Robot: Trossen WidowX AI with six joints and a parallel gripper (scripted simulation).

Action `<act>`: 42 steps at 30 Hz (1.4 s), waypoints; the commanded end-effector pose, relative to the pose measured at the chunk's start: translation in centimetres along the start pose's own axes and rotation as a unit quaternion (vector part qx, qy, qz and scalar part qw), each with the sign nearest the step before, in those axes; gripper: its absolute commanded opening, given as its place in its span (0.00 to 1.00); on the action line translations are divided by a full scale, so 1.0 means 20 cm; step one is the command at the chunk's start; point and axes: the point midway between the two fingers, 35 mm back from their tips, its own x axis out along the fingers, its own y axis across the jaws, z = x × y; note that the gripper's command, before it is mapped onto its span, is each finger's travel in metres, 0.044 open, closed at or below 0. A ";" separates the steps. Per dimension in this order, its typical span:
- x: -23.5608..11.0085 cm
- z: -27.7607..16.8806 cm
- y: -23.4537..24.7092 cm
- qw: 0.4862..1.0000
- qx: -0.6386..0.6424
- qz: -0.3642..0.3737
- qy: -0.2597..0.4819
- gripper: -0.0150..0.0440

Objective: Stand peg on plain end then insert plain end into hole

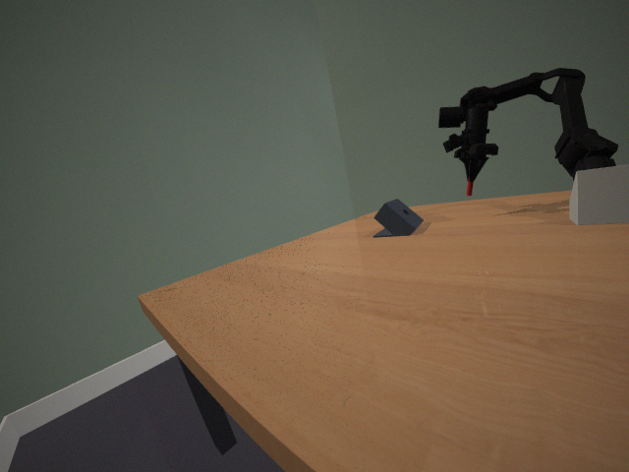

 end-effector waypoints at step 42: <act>0.04 0.27 0.18 0.986 -0.105 -0.056 -0.119 0.25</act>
